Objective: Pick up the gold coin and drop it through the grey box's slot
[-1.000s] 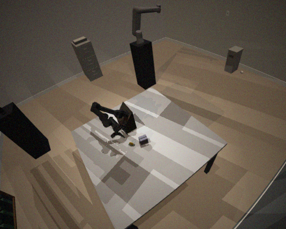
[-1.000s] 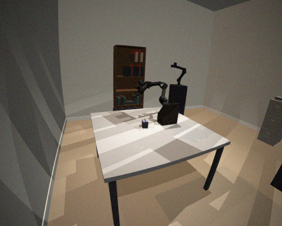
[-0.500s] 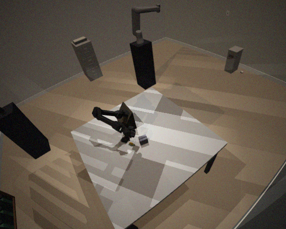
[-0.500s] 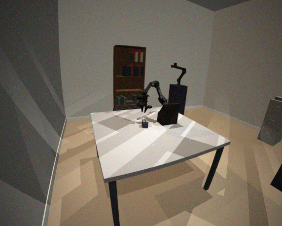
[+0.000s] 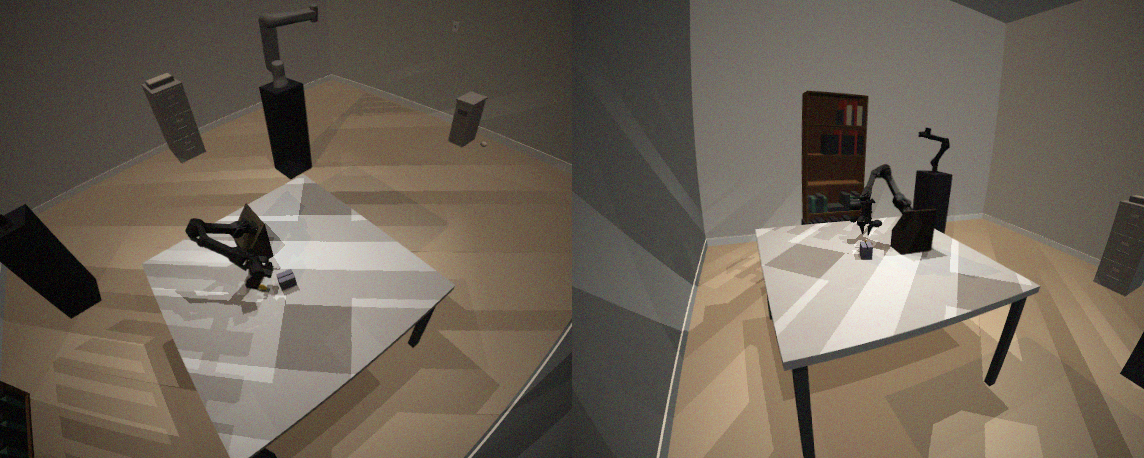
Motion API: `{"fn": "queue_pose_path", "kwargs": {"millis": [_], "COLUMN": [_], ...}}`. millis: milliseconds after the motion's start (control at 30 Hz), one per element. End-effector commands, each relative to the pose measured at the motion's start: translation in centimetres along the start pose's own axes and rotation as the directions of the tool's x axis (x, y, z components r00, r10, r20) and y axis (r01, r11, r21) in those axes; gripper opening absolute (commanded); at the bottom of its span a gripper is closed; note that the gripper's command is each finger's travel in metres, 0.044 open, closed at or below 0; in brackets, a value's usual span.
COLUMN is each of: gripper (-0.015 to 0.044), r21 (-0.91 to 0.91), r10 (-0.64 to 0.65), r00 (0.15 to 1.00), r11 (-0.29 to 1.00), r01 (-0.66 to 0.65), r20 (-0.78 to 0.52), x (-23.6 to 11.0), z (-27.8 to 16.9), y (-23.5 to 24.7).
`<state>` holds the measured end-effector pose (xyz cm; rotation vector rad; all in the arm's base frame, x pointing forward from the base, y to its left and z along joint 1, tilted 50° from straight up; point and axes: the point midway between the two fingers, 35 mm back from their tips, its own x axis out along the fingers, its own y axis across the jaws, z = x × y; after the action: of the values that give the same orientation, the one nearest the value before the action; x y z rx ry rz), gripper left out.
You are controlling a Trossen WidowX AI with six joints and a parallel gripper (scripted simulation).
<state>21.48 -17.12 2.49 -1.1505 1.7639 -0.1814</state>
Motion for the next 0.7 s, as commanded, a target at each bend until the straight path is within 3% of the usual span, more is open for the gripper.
{"fn": "queue_pose_path", "kwargs": {"millis": [0, 667], "gripper": [0.0161, 0.0161], "r21": [-0.014, -0.014], "r10": [0.003, 0.006], "r00": [1.000, 1.000], "r11": [1.000, 1.000], "r01": [-0.003, -0.006], "r20": [0.003, 0.004], "x": [0.7, 4.1], "z": [0.0, 0.0], "y": [0.3, 0.3]}}
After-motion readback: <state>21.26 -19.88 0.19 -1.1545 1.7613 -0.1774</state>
